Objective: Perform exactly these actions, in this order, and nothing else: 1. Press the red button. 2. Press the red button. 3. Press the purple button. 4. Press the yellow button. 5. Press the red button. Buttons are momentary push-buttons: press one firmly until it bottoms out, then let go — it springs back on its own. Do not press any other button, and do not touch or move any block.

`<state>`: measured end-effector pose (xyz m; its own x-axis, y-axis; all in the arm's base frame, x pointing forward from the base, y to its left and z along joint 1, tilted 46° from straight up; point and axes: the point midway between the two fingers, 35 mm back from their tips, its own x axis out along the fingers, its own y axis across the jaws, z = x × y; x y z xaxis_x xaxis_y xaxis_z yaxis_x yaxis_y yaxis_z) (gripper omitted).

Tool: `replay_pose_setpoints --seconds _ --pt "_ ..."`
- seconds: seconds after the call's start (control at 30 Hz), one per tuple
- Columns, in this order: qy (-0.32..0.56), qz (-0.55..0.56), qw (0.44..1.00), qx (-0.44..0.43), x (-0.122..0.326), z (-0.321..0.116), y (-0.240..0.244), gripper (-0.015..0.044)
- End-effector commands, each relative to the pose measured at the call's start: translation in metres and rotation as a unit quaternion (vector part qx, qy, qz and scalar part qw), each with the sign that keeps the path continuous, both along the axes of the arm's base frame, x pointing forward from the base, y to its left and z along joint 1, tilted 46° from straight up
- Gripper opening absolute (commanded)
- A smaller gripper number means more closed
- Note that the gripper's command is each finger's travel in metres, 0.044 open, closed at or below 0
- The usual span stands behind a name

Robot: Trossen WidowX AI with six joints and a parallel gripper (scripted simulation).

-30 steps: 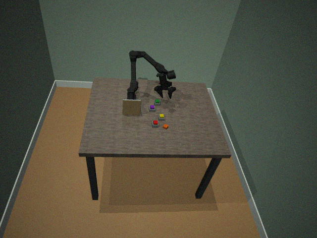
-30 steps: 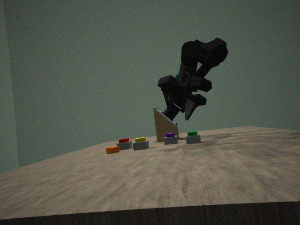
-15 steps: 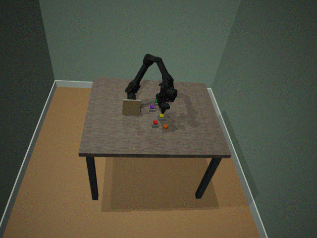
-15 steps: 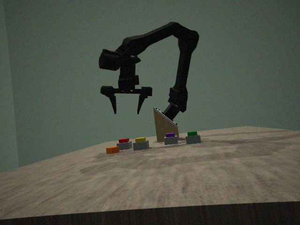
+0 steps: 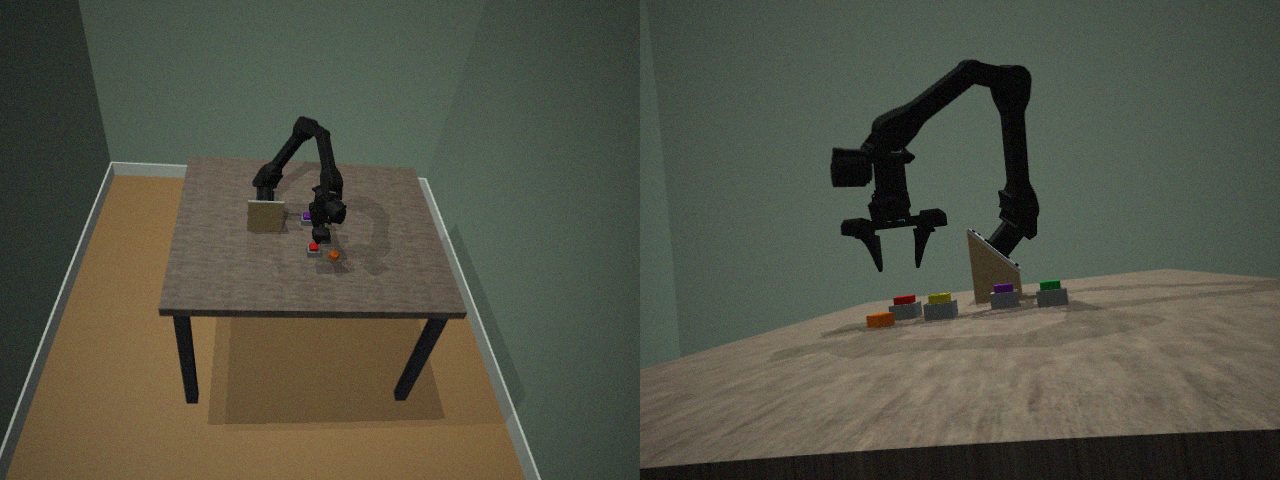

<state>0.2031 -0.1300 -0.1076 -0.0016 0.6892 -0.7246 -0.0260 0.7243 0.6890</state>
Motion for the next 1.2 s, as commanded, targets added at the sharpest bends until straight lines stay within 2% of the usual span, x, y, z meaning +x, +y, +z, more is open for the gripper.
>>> replay_pose_setpoints --seconds 0.0,0.2,1.17 --pt "0.006 -0.002 1.0 0.009 -0.004 -0.016 0.018 0.0164" --pt "0.006 -0.002 1.0 0.009 -0.004 -0.016 0.018 0.002" --pt "0.006 -0.002 1.0 0.009 -0.004 -0.035 0.038 0.002"
